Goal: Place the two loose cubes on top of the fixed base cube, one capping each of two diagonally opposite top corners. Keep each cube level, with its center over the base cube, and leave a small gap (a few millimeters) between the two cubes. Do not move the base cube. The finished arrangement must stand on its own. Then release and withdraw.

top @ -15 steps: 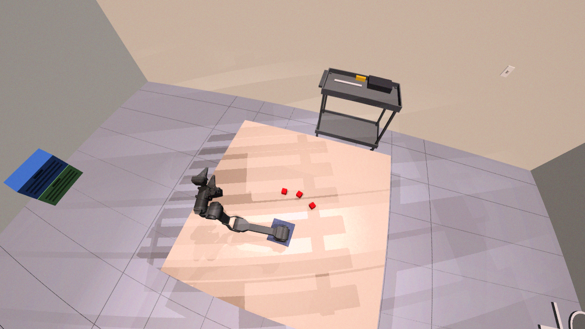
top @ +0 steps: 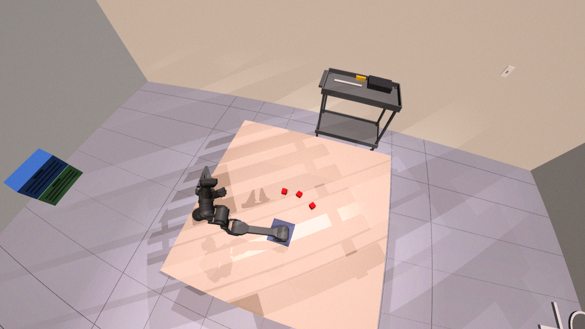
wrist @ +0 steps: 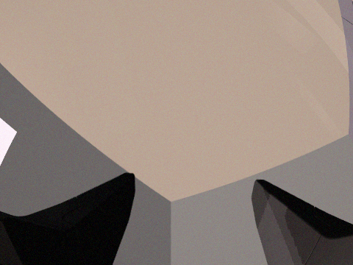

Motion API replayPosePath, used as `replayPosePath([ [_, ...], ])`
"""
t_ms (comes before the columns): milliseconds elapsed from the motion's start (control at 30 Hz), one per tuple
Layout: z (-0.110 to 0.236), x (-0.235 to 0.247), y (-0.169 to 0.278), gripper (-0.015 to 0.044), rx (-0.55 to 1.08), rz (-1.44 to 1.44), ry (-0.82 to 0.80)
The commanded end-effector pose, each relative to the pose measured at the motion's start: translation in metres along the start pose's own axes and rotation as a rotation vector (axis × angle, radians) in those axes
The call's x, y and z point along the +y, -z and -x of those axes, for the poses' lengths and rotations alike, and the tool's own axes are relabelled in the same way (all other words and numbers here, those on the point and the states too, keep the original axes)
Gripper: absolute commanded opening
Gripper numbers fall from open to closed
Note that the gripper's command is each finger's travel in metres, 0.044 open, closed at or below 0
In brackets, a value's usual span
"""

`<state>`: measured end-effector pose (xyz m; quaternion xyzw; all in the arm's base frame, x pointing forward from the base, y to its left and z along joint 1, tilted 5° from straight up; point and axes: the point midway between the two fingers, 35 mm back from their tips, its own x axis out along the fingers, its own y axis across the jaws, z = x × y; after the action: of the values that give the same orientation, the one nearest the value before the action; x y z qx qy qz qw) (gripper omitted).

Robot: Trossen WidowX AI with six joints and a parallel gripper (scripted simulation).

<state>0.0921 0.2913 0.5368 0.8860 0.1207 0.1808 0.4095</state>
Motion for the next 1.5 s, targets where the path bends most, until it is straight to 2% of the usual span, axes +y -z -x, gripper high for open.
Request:
replayPosePath([
  [0,0.015,0.071,-0.007,0.0265,0.110,-0.310,-0.069],
  [367,0.042,0.208,-0.076,0.0265,0.280,-0.950,-0.250],
  [600,0.050,0.270,-0.155,0.0265,0.325,-1.334,-0.395],
  [800,0.051,0.301,-0.236,0.0265,0.315,-1.642,-0.540],
  [1133,0.046,0.299,-0.386,0.0265,0.169,-2.118,-0.848],
  [1300,0.044,0.270,-0.459,0.0265,0.015,-2.322,-1.040],
  [1467,0.045,0.223,-0.523,0.0265,-0.209,-2.481,-1.257],
])
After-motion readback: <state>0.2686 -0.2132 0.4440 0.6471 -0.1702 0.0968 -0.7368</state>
